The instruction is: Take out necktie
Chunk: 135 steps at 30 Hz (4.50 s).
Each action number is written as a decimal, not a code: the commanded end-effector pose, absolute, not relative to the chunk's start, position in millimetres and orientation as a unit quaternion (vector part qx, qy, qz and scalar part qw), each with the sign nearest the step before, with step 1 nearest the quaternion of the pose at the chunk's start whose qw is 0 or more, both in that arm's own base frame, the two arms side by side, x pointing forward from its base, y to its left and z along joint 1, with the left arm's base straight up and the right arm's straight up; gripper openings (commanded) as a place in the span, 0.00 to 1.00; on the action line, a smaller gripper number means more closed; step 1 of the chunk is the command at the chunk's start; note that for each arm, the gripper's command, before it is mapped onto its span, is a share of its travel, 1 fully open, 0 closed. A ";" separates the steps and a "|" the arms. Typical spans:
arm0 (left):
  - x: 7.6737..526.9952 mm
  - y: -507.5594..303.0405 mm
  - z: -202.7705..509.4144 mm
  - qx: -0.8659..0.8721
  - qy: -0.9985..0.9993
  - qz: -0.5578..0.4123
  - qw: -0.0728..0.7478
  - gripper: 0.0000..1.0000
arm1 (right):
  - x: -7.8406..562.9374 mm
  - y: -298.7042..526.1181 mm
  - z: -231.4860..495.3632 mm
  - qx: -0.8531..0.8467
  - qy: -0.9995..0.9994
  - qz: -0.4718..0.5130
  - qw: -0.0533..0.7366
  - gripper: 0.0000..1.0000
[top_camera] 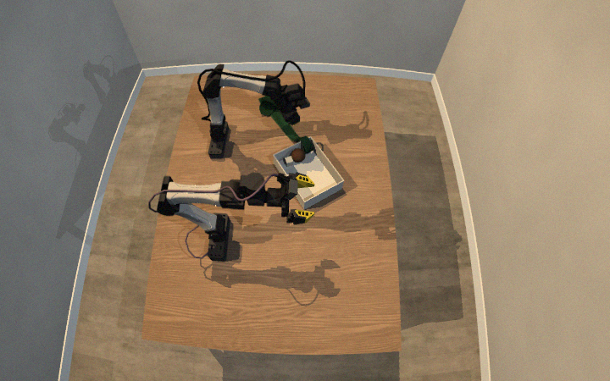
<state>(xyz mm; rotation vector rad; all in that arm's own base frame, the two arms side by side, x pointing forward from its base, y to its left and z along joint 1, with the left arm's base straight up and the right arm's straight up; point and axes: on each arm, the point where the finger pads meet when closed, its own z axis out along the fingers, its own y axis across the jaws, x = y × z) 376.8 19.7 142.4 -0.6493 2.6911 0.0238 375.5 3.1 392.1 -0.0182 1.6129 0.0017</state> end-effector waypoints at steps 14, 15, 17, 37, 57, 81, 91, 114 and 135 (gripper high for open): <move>377.6 21.7 97.0 -0.283 0.958 -0.003 0.051 0.36 | 375.5 3.1 393.8 -0.008 0.719 0.001 0.695 1.00; 377.7 21.8 94.2 -0.285 0.958 -0.003 0.045 0.35 | 375.5 3.1 393.8 -0.008 0.719 0.001 0.695 1.00; 377.7 22.0 89.2 -0.288 0.957 -0.004 0.032 0.33 | 375.5 3.1 393.8 -0.008 0.719 0.001 0.695 1.00; 377.3 22.7 75.7 -0.297 0.955 -0.004 -0.001 0.24 | 375.5 3.1 393.7 -0.008 0.720 0.001 0.694 1.00; 381.2 22.9 80.6 -0.297 0.955 -0.004 -0.002 0.24 | 375.5 3.1 393.5 -0.008 0.720 0.001 0.694 1.00; 382.3 22.9 82.4 -0.297 0.955 -0.004 -0.002 0.24 | 375.5 3.1 393.4 -0.008 0.720 0.001 0.694 1.00; 382.1 22.8 82.1 -0.297 0.955 -0.003 -0.003 0.24 | 375.5 3.1 393.3 -0.008 0.720 0.001 0.694 1.00; 381.6 22.2 11.9 -0.298 0.955 -0.003 -0.003 0.24 | 375.5 3.1 393.2 -0.008 0.720 0.001 0.694 1.00; 382.2 22.7 -11.7 -0.298 0.954 -0.004 -0.002 0.24 | 375.5 3.1 392.9 -0.008 0.721 0.001 0.693 1.00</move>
